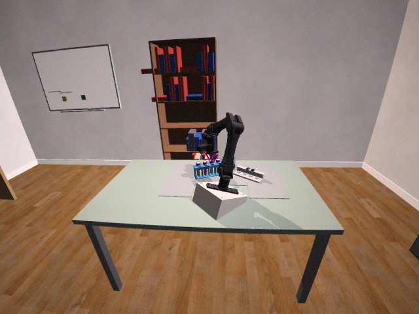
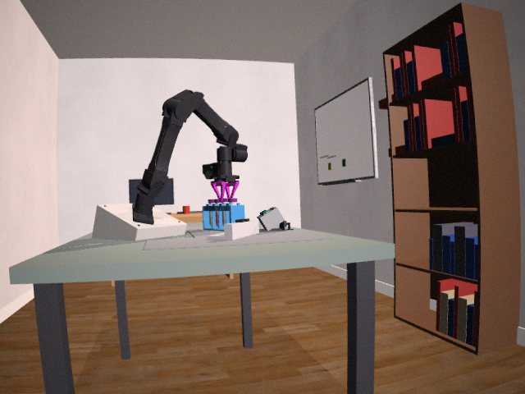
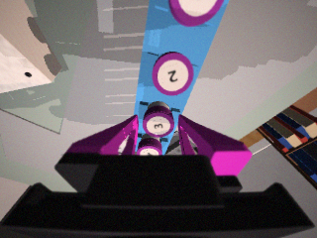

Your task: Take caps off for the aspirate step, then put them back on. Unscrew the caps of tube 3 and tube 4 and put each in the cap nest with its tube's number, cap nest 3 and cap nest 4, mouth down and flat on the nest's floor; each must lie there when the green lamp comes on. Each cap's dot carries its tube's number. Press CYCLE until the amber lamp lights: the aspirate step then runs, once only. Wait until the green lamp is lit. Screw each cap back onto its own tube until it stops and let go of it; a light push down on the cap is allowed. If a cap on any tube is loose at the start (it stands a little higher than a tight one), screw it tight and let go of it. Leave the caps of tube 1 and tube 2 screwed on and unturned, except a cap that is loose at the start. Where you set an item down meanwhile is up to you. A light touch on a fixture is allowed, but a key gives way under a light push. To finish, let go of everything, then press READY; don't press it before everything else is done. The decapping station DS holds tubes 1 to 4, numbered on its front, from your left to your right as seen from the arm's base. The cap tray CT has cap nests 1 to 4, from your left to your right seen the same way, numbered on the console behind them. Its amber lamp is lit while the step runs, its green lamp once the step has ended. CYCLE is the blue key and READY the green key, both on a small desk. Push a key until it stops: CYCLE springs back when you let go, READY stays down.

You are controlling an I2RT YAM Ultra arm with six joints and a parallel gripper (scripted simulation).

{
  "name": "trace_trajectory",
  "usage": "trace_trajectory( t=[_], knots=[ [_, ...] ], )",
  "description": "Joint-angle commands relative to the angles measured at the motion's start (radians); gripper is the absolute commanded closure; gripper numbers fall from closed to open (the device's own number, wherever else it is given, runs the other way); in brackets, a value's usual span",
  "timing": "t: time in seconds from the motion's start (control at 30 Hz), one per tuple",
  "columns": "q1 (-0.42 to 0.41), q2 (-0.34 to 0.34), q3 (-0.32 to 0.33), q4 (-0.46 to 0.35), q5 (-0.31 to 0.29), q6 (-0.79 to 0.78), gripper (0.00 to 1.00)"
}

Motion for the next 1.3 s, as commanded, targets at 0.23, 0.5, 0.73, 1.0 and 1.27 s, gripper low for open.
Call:
trace_trajectory(
  t=[0.23, 0.5, 0.73, 1.0, 1.27],
  knots=[
    [0.002, -0.006, 0.005, 0.001, 0.0, 0.505, 0.51],
    [0.002, -0.006, 0.005, 0.001, 0.0, 0.921, 0.51],
    [0.002, -0.006, 0.006, 0.001, 0.0, 1.317, 0.51],
    [0.002, -0.006, 0.005, 0.001, 0.0, 1.671, 0.51],
    [0.002, -0.006, 0.005, 0.001, 0.0, 2.073, 0.51]
  ],
)
